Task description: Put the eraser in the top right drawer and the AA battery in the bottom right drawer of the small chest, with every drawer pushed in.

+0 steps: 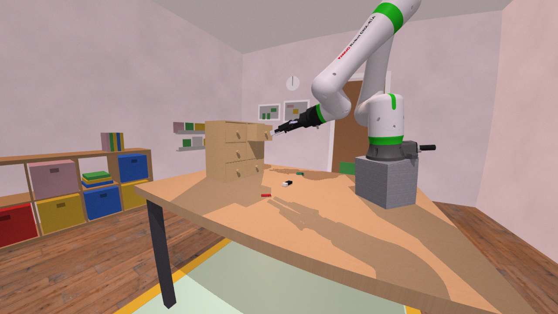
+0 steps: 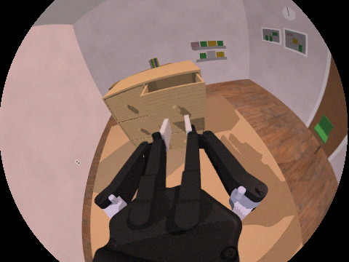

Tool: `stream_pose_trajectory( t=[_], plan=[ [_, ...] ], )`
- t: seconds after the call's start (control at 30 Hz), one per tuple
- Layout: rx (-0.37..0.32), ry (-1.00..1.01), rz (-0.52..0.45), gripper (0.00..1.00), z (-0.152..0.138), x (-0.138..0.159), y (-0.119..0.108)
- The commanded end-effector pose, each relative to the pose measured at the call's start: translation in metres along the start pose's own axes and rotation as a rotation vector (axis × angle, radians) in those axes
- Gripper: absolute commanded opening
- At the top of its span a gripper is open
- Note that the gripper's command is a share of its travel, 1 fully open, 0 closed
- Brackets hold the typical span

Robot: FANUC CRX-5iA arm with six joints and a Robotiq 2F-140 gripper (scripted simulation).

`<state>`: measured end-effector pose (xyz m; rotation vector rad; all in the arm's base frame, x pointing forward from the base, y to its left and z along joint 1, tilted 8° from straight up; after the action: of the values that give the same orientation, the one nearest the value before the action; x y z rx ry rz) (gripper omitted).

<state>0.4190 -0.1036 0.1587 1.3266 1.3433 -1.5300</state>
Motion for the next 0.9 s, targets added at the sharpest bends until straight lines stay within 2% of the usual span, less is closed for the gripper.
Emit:
stream_pose_trajectory(
  t=[0.0, 0.1, 0.3, 0.37, 0.5, 0.7, 0.8, 0.87],
  plan=[
    [0.000, 0.000, 0.000, 0.20, 0.000, 0.000, -0.001],
    [0.000, 0.000, 0.000, 0.20, 0.000, 0.000, -0.006],
    [0.000, 0.000, 0.000, 0.20, 0.000, -0.001, -0.035],
    [0.000, 0.000, 0.000, 0.20, 0.000, -0.001, -0.035],
    [0.001, 0.000, 0.000, 0.20, 0.000, -0.002, -0.051],
    [-0.003, 0.001, 0.000, 0.20, -0.001, -0.002, -0.054],
    [-0.043, 0.010, -0.009, 0.20, -0.011, -0.008, -0.050],
    [-0.105, 0.023, -0.026, 0.20, -0.026, -0.017, -0.044]
  ],
)
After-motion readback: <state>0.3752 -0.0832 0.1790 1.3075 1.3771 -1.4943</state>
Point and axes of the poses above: the point where the finger pads meet when closed, its own y axis out along the fingers, its own z axis across the jaws, x = y × z, the point moved 9 cm from there along -y, back along the fingers, and after that the axes turned 3 degrees about -y, right-handed, at the moved point
